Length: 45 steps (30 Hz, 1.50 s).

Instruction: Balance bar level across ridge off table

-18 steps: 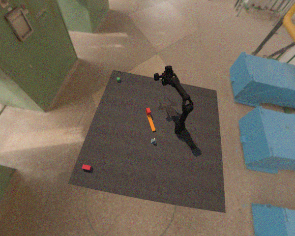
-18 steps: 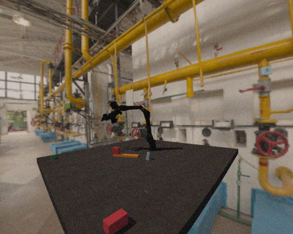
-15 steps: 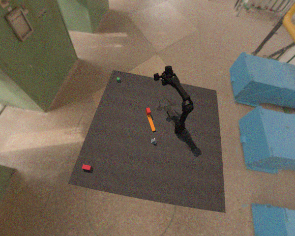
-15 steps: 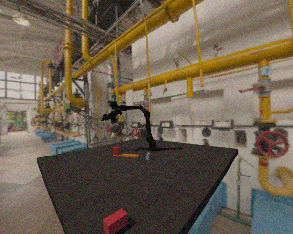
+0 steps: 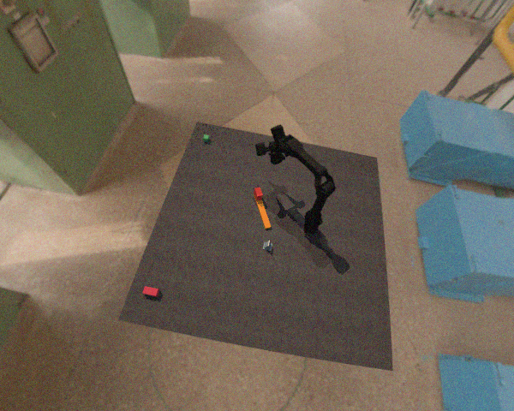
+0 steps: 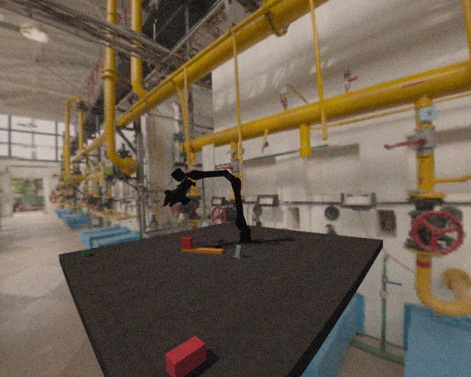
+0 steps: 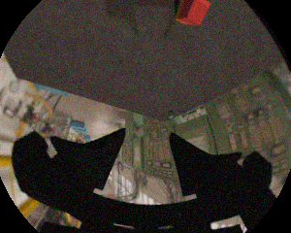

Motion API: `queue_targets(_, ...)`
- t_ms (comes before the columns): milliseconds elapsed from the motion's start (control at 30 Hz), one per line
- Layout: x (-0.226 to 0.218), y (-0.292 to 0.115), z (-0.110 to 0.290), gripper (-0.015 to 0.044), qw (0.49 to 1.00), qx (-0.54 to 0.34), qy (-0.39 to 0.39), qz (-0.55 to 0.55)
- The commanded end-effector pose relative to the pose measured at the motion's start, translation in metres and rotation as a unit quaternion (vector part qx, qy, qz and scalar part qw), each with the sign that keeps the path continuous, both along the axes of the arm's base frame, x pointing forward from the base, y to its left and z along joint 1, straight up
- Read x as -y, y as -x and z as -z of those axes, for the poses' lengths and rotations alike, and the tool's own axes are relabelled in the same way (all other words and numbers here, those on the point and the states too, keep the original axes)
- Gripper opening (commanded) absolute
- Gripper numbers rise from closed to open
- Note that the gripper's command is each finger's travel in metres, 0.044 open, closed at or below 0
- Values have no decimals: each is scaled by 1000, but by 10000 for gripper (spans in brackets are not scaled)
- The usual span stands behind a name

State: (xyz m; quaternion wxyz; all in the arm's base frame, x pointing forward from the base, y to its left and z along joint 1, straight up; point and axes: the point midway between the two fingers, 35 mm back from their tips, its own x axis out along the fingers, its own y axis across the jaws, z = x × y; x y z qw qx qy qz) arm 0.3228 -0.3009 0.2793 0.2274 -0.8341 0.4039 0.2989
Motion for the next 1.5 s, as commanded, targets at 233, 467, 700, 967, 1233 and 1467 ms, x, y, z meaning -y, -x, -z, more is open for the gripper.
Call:
queue_targets(233, -77, -15, 45, 315, 991, -47, -127, -10)
queue_targets(467, -127, -13, 68, 315, 976, -93, -195, -6)
queue_targets(700, -175, -2, 86, 315, 957, -147, -250, 6)
queue_targets(967, -225, 20, 101, 315, 930, -218, -294, 30)
queue_targets(1233, -239, 28, 105, 315, 921, -241, -303, 39)
queue_targets(1467, -238, 23, 139, 315, 921, -241, -303, 39)
